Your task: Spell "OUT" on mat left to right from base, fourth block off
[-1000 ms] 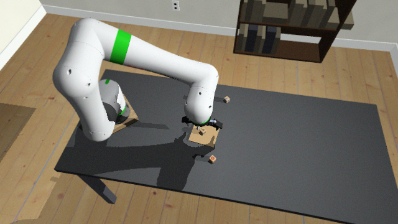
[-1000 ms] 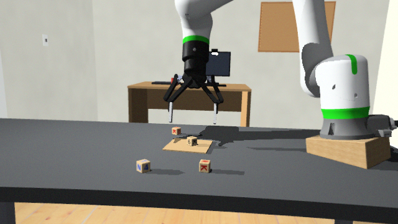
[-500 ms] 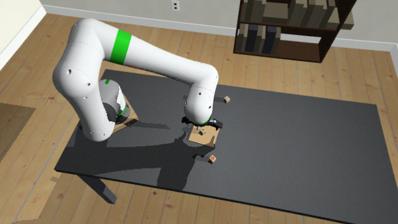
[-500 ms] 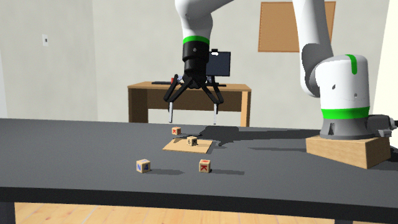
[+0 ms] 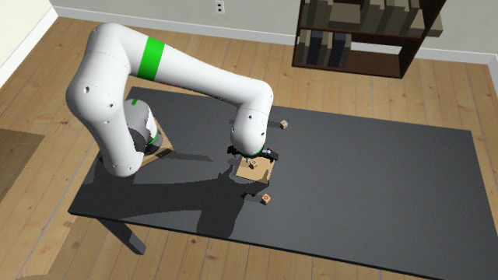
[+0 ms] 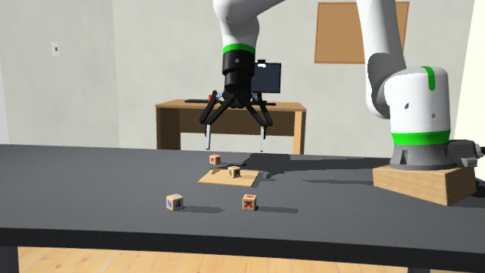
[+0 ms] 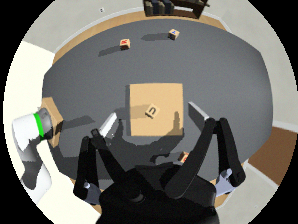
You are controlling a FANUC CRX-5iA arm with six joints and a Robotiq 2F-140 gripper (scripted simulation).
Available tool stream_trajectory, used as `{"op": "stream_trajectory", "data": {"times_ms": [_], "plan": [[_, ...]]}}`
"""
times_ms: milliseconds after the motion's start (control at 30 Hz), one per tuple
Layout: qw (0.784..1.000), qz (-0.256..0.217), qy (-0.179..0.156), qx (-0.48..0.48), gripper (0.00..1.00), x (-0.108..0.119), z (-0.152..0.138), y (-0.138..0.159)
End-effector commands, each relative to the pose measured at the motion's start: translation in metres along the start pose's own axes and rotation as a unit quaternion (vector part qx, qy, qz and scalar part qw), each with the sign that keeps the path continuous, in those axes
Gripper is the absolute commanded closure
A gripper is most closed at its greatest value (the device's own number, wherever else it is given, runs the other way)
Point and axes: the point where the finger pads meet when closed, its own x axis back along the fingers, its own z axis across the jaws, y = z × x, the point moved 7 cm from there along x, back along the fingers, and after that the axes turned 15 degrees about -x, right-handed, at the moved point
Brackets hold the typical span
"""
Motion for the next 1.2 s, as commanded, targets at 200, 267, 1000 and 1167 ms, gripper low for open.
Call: {"op": "stream_trajectory", "data": {"times_ms": [200, 267, 1000, 1167], "plan": [[1.000, 0.000, 0.000, 0.000, 0.00, 0.000, 0.000, 0.000], [1.000, 0.000, 0.000, 0.000, 0.00, 0.000, 0.000, 0.000], [1.000, 0.000, 0.000, 0.000, 0.00, 0.047, 0.107, 0.116], [1.000, 0.000, 0.000, 0.000, 0.00, 0.047, 0.108, 0.118]]}}
